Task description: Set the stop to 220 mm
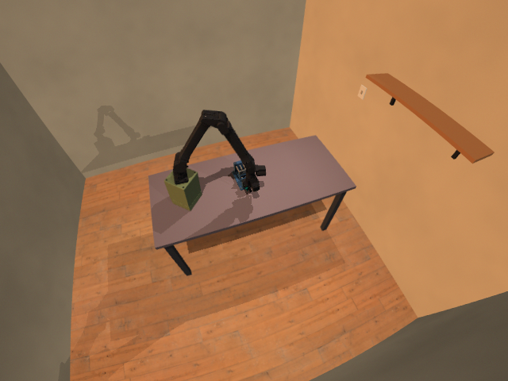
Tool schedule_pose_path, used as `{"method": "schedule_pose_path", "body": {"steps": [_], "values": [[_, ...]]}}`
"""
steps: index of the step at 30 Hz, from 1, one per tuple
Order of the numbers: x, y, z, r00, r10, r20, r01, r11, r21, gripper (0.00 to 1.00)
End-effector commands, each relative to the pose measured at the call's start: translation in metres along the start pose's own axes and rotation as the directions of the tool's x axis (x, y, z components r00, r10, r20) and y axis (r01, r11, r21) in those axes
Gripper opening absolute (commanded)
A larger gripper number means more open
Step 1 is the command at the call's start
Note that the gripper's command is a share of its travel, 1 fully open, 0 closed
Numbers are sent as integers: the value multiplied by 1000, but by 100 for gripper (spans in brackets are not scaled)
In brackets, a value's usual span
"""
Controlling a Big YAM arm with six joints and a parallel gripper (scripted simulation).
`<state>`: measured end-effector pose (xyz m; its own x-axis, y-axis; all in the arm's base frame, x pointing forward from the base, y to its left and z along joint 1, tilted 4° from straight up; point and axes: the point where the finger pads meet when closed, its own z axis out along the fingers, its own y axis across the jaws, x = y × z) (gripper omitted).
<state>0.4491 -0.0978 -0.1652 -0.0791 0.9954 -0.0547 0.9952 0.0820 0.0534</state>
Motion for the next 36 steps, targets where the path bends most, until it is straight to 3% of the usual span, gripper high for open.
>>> {"method": "schedule_pose_path", "body": {"steps": [1,8,9,10,14,22,23,36], "values": [[-9,12,9,1000,-1,9,1,1000,-26,53],[-7,9,18,1000,-2,8,2,1000,-21,53],[-12,21,0,1000,1,20,0,998,-60,53],[-12,22,1,1000,1,20,0,998,-62,53],[-9,14,12,1000,0,13,1,999,-37,53],[-9,13,12,1000,0,12,1,999,-35,53],[-9,13,12,1000,0,12,1,999,-35,6],[-9,12,13,1000,4,11,-4,1000,-31,6]]}}
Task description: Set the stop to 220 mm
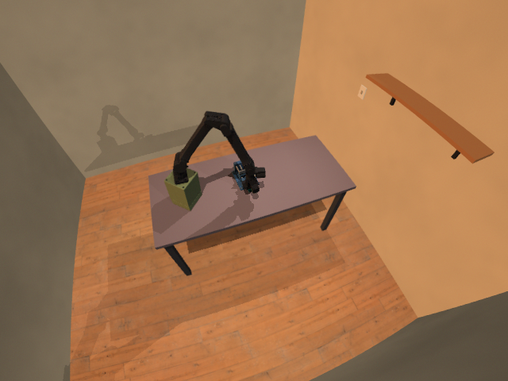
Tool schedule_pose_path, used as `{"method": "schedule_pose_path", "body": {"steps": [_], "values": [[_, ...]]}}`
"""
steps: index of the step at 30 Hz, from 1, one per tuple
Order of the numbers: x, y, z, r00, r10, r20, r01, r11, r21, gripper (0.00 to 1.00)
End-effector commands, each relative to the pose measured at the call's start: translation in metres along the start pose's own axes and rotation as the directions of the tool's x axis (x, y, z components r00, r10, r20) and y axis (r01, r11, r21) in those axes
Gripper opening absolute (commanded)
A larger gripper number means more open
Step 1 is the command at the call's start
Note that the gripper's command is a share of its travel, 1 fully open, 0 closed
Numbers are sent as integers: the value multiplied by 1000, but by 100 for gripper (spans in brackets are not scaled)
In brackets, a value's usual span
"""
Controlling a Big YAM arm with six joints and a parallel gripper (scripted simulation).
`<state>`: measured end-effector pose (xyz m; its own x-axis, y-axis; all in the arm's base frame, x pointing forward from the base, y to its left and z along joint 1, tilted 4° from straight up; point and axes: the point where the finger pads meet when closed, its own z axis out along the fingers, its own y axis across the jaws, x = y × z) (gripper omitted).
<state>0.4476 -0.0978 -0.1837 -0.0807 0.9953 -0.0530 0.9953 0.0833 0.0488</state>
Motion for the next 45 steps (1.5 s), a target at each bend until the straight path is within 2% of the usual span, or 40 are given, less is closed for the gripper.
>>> {"method": "schedule_pose_path", "body": {"steps": [1,24,26,32,35,40,45], "values": [[-10,14,-6,1000,6,13,-6,999,-36,6],[-10,17,-4,1000,6,13,-5,999,-35,6],[-5,16,0,1000,4,6,-4,1000,-13,6],[1,37,5,1000,0,6,0,1000,-14,6],[0,46,7,1000,1,10,-1,1000,-31,6],[-6,47,7,1000,12,11,-11,999,-37,6],[0,47,2,1000,1,6,-1,1000,-15,6]]}}
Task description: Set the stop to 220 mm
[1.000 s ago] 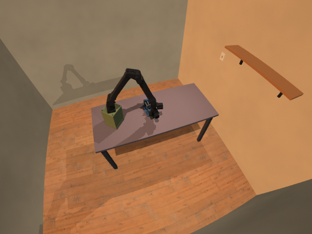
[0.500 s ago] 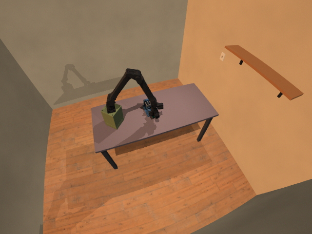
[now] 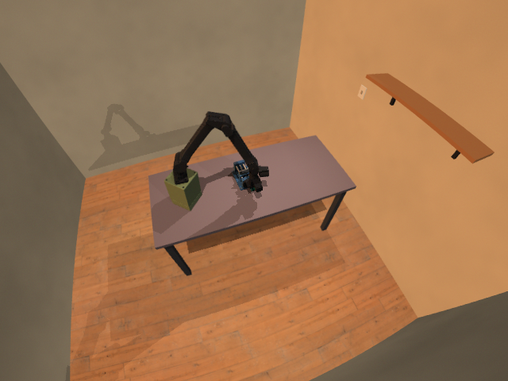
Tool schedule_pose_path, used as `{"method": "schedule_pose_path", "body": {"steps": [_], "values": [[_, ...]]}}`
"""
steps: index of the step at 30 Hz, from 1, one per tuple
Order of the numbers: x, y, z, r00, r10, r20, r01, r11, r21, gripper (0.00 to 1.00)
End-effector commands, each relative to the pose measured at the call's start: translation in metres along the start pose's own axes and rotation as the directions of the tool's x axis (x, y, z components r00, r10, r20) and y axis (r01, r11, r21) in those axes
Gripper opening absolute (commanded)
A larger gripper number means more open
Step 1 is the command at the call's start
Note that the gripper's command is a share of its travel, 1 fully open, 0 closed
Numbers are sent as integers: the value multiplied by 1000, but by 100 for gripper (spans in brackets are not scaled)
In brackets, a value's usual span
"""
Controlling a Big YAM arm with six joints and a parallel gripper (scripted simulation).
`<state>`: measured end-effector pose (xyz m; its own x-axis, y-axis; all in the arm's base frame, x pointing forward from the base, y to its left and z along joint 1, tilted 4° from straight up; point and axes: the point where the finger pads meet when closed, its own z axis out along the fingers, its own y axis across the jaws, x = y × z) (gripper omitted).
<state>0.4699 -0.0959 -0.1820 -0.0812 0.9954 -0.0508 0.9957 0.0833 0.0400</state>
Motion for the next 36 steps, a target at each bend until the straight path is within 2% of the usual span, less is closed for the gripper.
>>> {"method": "schedule_pose_path", "body": {"steps": [1,4,6,8,22,24,29,36], "values": [[1,27,0,1000,1,8,-1,1000,-25,6],[1,32,-6,1000,1,7,-1,1000,-26,6],[-3,45,-24,1000,3,16,-2,998,-65,6],[-4,49,-30,1000,3,19,-2,997,-76,6],[-2,53,-29,1000,2,14,-2,998,-59,6],[-3,58,-29,1000,3,18,-2,997,-76,6],[-3,58,-29,1000,3,18,-2,997,-77,6],[-3,60,-42,1000,3,17,-2,997,-72,6]]}}
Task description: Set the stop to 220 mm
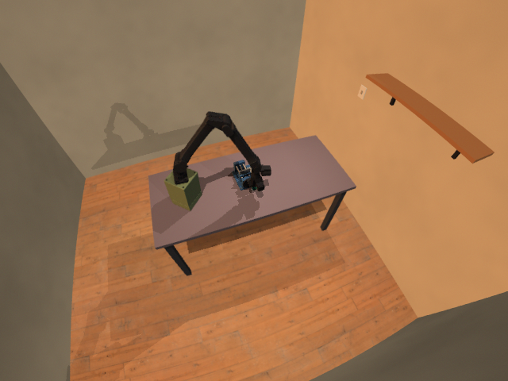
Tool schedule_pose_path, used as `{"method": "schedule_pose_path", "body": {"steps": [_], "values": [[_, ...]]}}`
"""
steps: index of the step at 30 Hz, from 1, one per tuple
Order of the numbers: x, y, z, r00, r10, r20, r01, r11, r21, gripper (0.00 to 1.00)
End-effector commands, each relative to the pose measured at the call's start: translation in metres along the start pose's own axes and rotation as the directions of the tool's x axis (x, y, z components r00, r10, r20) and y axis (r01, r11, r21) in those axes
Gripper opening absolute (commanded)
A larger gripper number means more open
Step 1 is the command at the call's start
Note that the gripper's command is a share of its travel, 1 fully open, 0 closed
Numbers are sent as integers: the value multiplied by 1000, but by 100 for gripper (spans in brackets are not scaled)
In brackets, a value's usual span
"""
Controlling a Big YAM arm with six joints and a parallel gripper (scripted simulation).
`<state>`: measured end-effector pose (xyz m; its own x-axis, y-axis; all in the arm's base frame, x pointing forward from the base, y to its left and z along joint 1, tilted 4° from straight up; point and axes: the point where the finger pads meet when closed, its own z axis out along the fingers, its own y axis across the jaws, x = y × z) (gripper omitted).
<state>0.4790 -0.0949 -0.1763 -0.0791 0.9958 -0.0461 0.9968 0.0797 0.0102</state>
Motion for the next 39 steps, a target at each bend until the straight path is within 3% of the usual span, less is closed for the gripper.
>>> {"method": "schedule_pose_path", "body": {"steps": [1,23,28,34,36,39], "values": [[-3,51,-40,1000,1,21,1,995,-102,6],[-3,60,-59,1000,2,22,1,995,-105,6],[-4,64,-60,1000,3,26,0,993,-122,6],[-3,55,-74,1000,2,22,1,994,-105,6],[3,34,-70,1000,0,14,1,998,-70,6],[-1,47,-82,1000,1,20,1,995,-96,6]]}}
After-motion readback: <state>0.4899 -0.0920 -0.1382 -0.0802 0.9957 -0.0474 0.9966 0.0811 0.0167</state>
